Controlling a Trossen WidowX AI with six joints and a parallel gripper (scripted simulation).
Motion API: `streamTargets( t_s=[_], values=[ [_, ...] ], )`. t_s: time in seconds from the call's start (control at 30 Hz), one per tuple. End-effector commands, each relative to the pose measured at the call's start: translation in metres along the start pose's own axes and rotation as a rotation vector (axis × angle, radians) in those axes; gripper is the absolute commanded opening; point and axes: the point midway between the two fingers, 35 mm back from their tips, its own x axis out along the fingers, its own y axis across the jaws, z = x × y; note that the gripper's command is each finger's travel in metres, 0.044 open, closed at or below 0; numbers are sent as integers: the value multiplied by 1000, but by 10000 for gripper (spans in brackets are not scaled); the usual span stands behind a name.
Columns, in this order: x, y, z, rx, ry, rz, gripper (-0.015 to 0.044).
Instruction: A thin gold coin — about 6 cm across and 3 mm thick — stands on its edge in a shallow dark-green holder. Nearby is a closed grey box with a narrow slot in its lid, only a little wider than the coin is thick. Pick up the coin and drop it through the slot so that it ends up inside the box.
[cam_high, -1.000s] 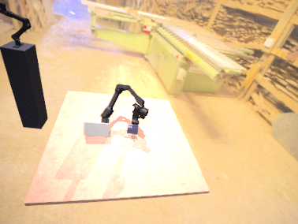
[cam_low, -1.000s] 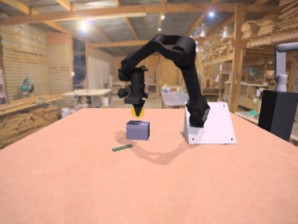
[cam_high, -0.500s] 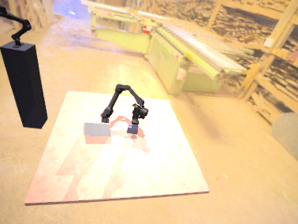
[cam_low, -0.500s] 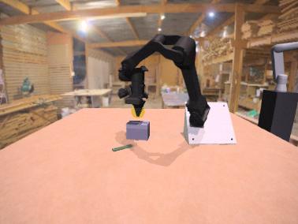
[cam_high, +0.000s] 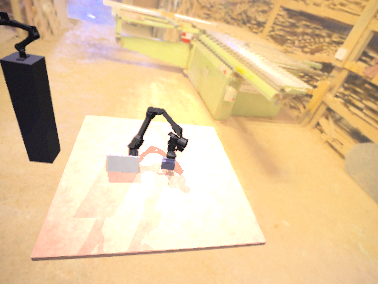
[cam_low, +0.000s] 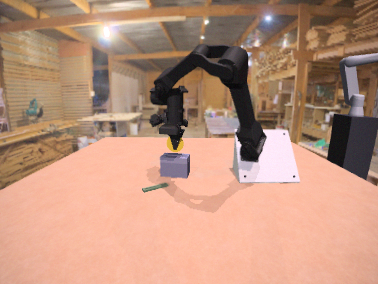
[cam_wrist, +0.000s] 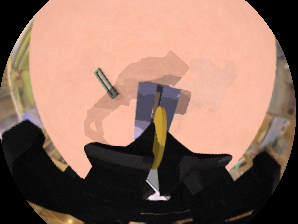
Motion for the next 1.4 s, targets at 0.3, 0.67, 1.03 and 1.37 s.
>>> streamTargets(
  t_s=[0.3,0.67,1.03,1.37],
  values=[
    [7,1,0,5,-1,4,0],
    [9,0,0,-1,-1,0,26],
    [9,0,0,-1,-1,0,161],
    [-9,0,0,0,-1,-1,344]
  ],
)
